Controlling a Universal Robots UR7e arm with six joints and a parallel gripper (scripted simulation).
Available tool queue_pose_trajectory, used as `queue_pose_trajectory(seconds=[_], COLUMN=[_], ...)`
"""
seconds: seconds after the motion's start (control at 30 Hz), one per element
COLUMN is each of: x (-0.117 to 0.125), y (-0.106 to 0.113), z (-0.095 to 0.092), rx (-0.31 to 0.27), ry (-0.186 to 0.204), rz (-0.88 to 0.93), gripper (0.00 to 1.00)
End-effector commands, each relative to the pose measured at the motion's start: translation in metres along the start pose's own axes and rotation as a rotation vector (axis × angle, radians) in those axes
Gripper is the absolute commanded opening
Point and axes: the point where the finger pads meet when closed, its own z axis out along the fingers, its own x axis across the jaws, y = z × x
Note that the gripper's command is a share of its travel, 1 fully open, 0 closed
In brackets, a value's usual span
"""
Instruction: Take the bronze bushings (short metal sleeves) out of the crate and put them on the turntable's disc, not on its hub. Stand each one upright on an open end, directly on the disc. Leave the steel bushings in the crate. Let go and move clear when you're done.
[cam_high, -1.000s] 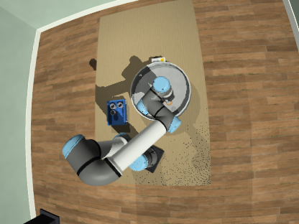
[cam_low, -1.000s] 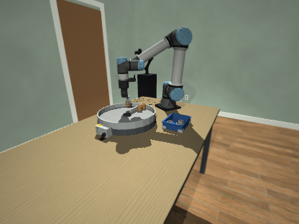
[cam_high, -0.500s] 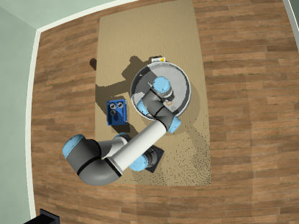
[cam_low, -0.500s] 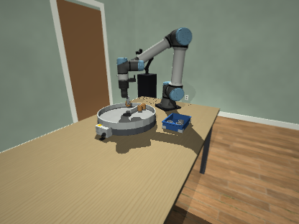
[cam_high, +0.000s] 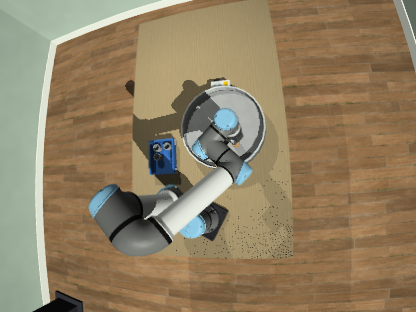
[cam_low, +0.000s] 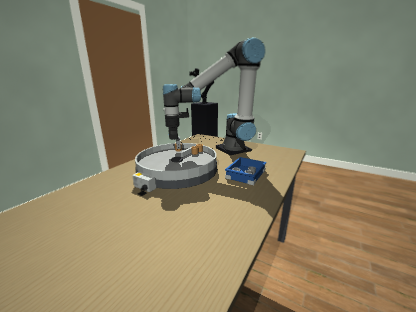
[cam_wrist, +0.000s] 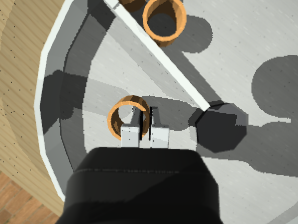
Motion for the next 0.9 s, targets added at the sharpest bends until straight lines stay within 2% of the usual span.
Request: queue_pose_trajectory(seconds=[0.0, 0.87], x=[0.0000, 0.0000], y=[0.0006, 0.0006], z=[0.0072, 0.0096], rx=[-0.002, -0.002], ry=[0.000, 0.000], rz=[0.000, 0.000], gripper=[0.00, 0.00])
